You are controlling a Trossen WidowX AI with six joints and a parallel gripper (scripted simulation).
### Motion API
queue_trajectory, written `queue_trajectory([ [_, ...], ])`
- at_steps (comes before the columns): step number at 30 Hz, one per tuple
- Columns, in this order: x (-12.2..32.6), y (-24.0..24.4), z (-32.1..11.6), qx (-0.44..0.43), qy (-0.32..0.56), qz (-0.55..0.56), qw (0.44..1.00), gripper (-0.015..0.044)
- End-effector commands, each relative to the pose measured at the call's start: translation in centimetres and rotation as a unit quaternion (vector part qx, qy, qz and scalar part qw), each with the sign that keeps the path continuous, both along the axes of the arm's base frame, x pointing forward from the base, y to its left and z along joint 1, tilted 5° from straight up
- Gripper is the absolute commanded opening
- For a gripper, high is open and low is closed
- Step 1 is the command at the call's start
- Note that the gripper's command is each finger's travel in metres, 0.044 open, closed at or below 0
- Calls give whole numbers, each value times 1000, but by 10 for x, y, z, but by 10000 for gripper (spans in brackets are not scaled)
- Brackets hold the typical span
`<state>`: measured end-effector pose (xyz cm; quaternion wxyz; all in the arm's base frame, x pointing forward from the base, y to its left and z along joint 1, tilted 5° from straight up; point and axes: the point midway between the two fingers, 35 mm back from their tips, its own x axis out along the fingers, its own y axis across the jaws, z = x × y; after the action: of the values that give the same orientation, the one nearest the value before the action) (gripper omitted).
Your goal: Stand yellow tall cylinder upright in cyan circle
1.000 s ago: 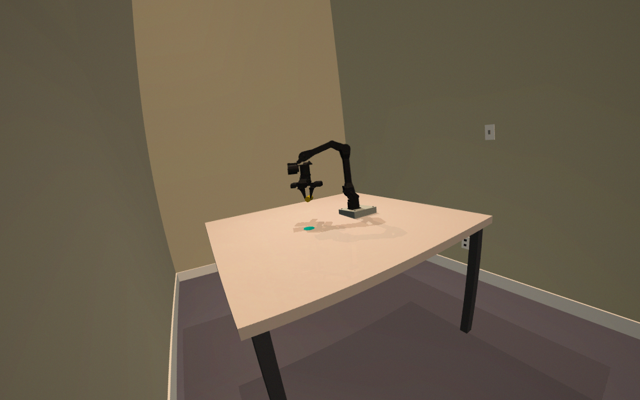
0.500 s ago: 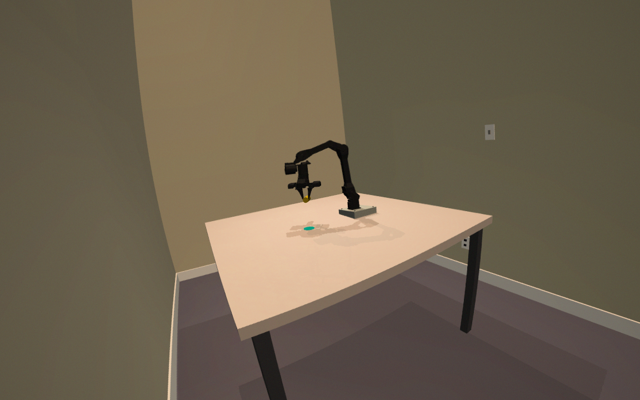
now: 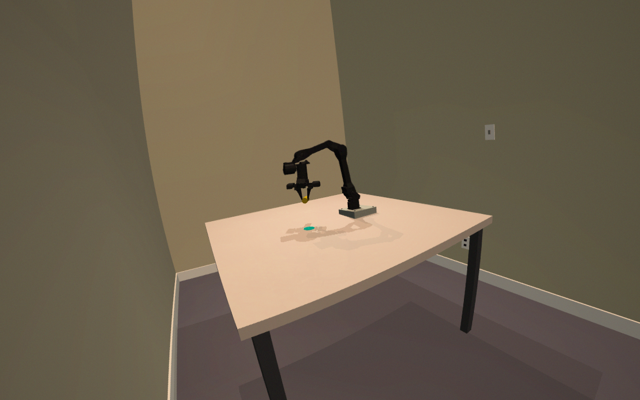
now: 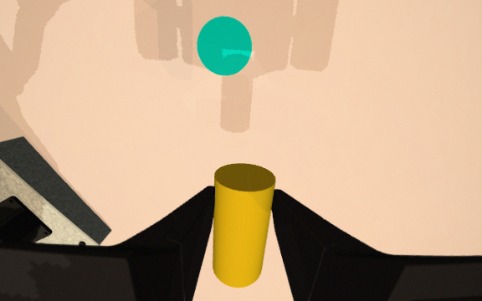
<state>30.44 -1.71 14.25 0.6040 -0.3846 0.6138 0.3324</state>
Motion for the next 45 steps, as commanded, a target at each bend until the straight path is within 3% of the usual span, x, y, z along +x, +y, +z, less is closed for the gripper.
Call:
queue_trajectory([
  [1, 6, 12, -1, 2, 4, 12, 1000, 105],
  [29, 28, 93, -1, -1, 14, 102, 995, 105],
  [45, 27, 96, -8, 34, 25, 110, 993, 105],
])
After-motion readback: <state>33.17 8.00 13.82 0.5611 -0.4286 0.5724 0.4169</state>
